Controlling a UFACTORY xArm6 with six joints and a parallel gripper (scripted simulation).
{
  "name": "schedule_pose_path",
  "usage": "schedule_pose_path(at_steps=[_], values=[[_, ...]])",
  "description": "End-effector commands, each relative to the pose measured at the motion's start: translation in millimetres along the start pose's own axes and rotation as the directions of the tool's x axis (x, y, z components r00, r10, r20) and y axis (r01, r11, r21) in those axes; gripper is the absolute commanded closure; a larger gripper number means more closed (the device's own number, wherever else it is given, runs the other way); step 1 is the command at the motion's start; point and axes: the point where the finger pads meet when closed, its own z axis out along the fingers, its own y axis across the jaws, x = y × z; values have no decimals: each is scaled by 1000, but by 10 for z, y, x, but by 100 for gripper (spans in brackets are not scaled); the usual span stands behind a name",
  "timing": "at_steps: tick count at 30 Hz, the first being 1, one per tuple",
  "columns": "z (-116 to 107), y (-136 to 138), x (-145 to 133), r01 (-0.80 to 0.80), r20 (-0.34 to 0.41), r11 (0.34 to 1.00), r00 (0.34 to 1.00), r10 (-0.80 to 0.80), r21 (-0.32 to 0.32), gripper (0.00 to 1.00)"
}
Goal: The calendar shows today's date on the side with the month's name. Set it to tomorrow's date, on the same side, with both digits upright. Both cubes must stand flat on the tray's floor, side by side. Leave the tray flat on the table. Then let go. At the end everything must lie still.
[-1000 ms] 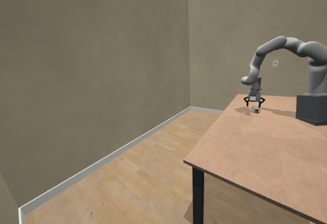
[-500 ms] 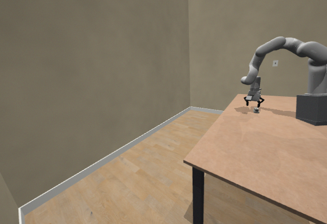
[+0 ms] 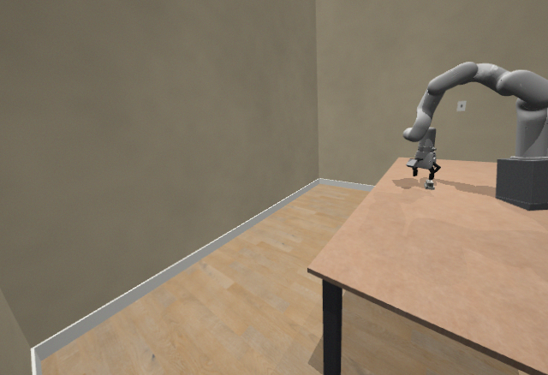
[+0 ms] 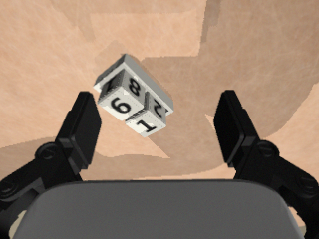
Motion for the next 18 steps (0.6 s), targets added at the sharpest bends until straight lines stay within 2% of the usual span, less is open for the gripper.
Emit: schedule_pose_path(at_steps=[1,4,9,18], values=[[-9,28,-10,-18,5,1000,1000,18,-9,0],[-9,34,-15,-69,4,998,998,69,-9,0],[-9,57,-36,-259,2,966,966,259,-10,0],[-11,123,-97,-299,2,954,954,299,-10,0]])
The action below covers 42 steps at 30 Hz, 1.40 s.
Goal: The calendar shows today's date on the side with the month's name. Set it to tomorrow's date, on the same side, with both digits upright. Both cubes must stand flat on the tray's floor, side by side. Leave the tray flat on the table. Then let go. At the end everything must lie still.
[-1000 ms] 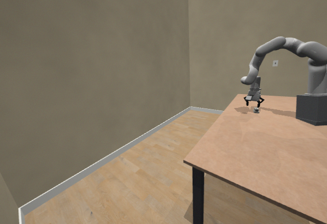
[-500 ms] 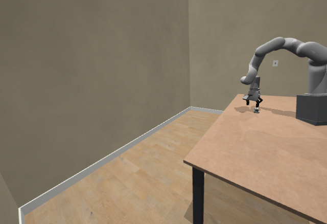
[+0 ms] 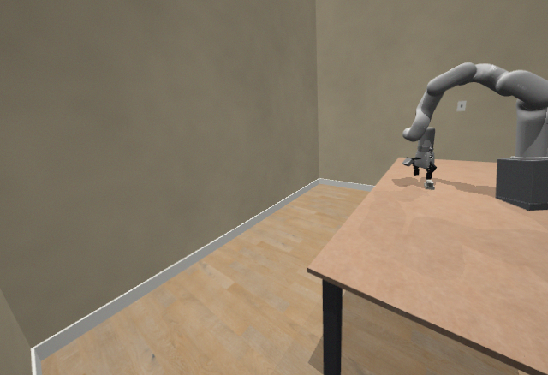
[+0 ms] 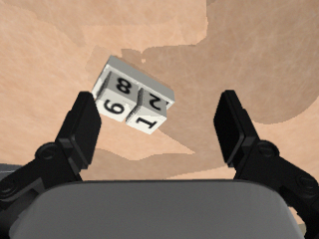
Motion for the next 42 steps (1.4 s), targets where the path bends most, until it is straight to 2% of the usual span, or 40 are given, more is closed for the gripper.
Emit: schedule_pose_path(at_steps=[1,7,42], values=[[-9,21,4,-45,0,999,999,45,-7,0],[-10,72,-22,-253,-1,968,968,253,-7,0],[-10,126,-48,-253,-1,968,968,253,-7,0]])
